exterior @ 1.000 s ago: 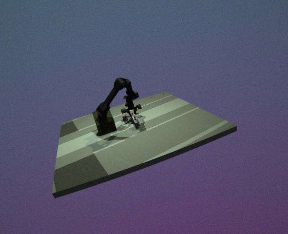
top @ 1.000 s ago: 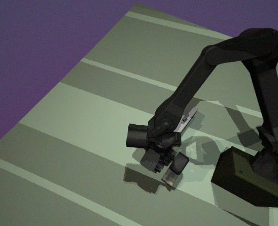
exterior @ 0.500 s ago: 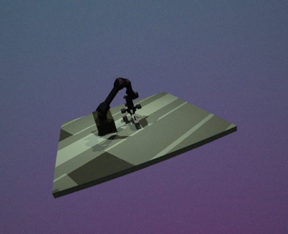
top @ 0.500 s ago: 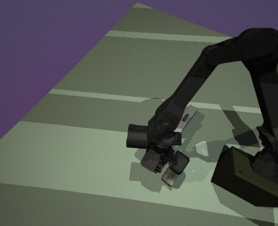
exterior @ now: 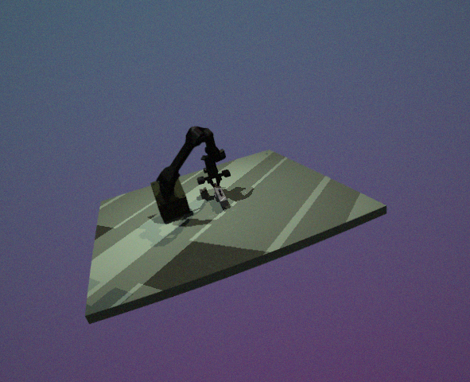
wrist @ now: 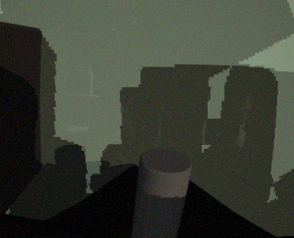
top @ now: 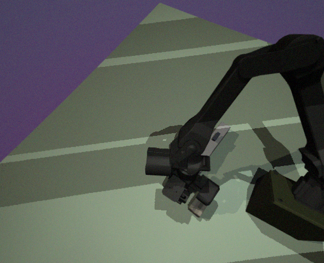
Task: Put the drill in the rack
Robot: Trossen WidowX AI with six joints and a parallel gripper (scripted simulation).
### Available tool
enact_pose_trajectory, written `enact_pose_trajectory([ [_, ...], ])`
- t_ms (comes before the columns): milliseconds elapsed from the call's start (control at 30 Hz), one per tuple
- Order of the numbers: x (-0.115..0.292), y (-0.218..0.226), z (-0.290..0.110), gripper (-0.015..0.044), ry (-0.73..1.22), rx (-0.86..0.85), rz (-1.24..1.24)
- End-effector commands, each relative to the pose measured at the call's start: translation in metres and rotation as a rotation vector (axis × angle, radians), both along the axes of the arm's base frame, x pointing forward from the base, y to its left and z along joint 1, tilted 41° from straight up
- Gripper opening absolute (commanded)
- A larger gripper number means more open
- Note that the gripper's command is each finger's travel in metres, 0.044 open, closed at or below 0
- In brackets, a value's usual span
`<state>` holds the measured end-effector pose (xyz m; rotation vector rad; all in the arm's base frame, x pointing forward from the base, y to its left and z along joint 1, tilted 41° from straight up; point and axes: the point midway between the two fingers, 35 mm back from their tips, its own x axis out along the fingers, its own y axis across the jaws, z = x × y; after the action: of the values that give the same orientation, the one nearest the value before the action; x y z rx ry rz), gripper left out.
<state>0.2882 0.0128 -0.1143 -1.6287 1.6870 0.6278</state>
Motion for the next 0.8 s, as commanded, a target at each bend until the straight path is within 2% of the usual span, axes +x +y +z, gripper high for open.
enact_pose_trajectory([
  [0,0.001,0.005,-0.003,0.0000,-0.001,0.002,-0.002],
  [767,0.006,0.032,-0.022,0.0000,-0.002,0.005,-0.002],
])
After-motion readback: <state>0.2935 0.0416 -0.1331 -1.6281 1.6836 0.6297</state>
